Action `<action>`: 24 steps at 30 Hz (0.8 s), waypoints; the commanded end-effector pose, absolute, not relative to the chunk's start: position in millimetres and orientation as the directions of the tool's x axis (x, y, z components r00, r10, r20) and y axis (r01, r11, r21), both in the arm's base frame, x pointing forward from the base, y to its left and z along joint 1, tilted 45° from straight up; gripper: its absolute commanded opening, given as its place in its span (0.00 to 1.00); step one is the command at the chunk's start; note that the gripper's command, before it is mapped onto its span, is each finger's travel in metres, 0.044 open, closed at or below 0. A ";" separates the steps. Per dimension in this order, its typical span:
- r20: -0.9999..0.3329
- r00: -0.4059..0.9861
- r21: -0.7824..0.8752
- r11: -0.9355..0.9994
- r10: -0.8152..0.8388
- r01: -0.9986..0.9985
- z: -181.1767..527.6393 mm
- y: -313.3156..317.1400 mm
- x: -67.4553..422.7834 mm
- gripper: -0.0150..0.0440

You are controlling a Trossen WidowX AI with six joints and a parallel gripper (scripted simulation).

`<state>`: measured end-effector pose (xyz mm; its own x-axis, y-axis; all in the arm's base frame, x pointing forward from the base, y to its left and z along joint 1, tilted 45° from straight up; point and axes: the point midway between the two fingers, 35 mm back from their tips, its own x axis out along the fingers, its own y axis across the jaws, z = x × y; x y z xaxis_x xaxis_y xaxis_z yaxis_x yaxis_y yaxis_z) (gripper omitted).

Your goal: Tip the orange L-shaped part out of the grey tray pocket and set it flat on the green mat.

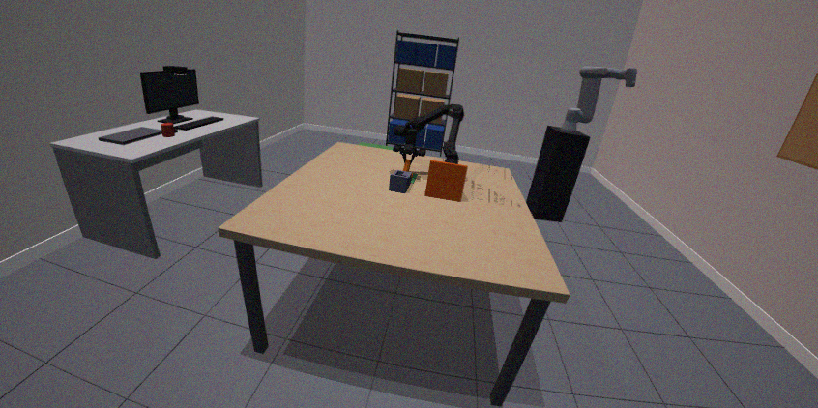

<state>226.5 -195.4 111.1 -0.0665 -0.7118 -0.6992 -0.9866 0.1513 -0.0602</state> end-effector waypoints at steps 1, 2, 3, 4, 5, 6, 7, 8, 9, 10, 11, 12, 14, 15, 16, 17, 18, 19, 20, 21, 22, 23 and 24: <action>-0.702 -0.067 -0.054 0.147 -0.709 -0.988 109.0 -195.1 226.1 0.25; -0.702 -0.067 -0.054 0.147 -0.709 -0.988 109.0 -195.1 226.1 0.25; -0.702 -0.067 -0.054 0.147 -0.709 -0.988 109.0 -195.1 226.1 0.25; -0.702 -0.067 -0.054 0.147 -0.709 -0.988 109.0 -195.1 226.1 0.25; -0.702 -0.067 -0.054 0.147 -0.709 -0.988 109.0 -195.1 226.1 0.25; -0.702 -0.067 -0.054 0.147 -0.709 -0.988 109.0 -195.1 226.1 0.25; -0.702 -0.067 -0.054 0.147 -0.709 -0.988 109.0 -195.1 226.1 0.25; -0.700 -0.068 -0.058 0.151 -0.711 -0.987 110.0 -195.5 225.9 0.25; -0.700 -0.068 -0.058 0.151 -0.711 -0.987 110.0 -195.5 225.9 0.30; -0.700 -0.068 -0.058 0.151 -0.711 -0.987 110.0 -195.5 225.9 0.34; -0.700 -0.068 -0.058 0.151 -0.711 -0.987 110.0 -195.5 225.9 0.39; -0.700 -0.068 -0.058 0.151 -0.711 -0.987 110.0 -195.5 225.9 0.43; -0.700 -0.068 -0.058 0.151 -0.711 -0.987 110.0 -195.5 225.9 0.52; -0.700 -0.068 -0.058 0.151 -0.711 -0.987 110.0 -195.5 225.9 0.57; -0.700 -0.068 -0.058 0.151 -0.711 -0.987 110.0 -195.5 225.9 0.61; -0.700 -0.068 -0.058 0.151 -0.711 -0.987 110.0 -195.5 225.9 0.65; -0.700 -0.068 -0.058 0.151 -0.710 -0.987 111.4 -193.8 226.5 0.70; -0.702 -0.068 -0.058 0.151 -0.709 -0.987 114.4 -190.2 227.7 0.74; -0.704 -0.067 -0.057 0.151 -0.707 -0.987 118.5 -185.5 229.2 0.79; -0.706 -0.067 -0.057 0.151 -0.706 -0.987 124.0 -179.3 230.8 0.83; -0.707 -0.067 -0.057 0.150 -0.704 -0.987 131.2 -171.4 232.4 0.88; -0.709 -0.067 -0.056 0.150 -0.702 -0.987 140.5 -161.5 233.7 0.92; -0.709 -0.067 -0.055 0.149 -0.702 -0.987 149.5 -152.2 234.1 0.93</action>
